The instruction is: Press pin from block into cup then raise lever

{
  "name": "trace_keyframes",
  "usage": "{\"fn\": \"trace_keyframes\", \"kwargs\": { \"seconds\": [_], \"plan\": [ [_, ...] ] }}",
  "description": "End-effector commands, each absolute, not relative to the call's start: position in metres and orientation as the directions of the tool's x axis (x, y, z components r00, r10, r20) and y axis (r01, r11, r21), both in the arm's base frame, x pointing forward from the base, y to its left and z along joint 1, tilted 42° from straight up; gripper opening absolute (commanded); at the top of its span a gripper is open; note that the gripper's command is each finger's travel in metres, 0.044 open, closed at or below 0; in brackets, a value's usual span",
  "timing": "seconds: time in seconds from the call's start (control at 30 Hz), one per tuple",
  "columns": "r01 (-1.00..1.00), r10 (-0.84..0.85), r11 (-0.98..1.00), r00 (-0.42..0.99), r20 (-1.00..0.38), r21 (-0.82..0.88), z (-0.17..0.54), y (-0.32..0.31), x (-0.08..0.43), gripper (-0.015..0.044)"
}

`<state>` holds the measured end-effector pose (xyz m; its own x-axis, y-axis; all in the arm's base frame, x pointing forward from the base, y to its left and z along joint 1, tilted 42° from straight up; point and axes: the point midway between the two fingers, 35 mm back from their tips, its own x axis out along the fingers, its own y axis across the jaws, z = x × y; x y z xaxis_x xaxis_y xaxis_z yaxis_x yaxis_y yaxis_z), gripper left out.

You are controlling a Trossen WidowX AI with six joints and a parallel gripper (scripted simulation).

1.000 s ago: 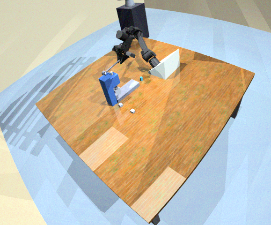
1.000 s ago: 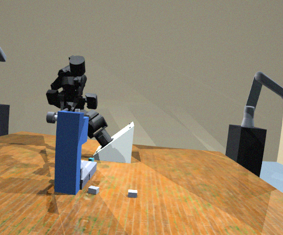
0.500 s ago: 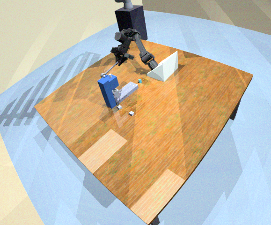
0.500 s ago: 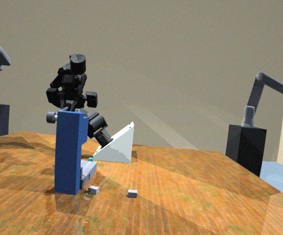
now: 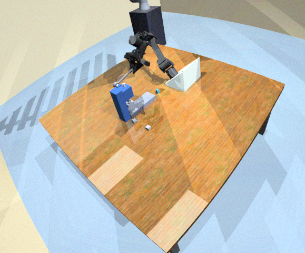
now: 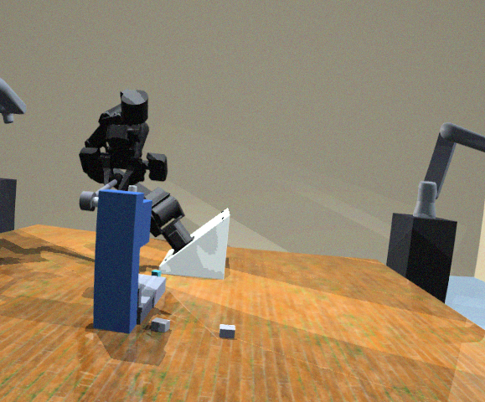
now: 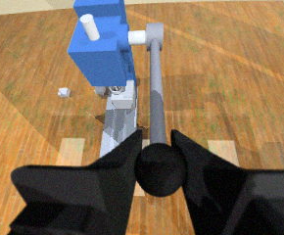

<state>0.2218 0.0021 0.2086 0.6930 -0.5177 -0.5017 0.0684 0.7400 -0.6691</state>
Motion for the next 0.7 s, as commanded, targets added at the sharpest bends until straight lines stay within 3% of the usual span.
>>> {"fn": "trace_keyframes", "kwargs": {
  "seconds": [0.0,0.67],
  "plan": [
    [0.073,-0.509,0.748,0.702,-0.498,-0.66,0.2136,0.006,0.2241,0.0],
    [0.074,-0.509,0.748,0.702,-0.498,-0.66,0.2231,0.0141,0.2279,0.0]
  ]
}}
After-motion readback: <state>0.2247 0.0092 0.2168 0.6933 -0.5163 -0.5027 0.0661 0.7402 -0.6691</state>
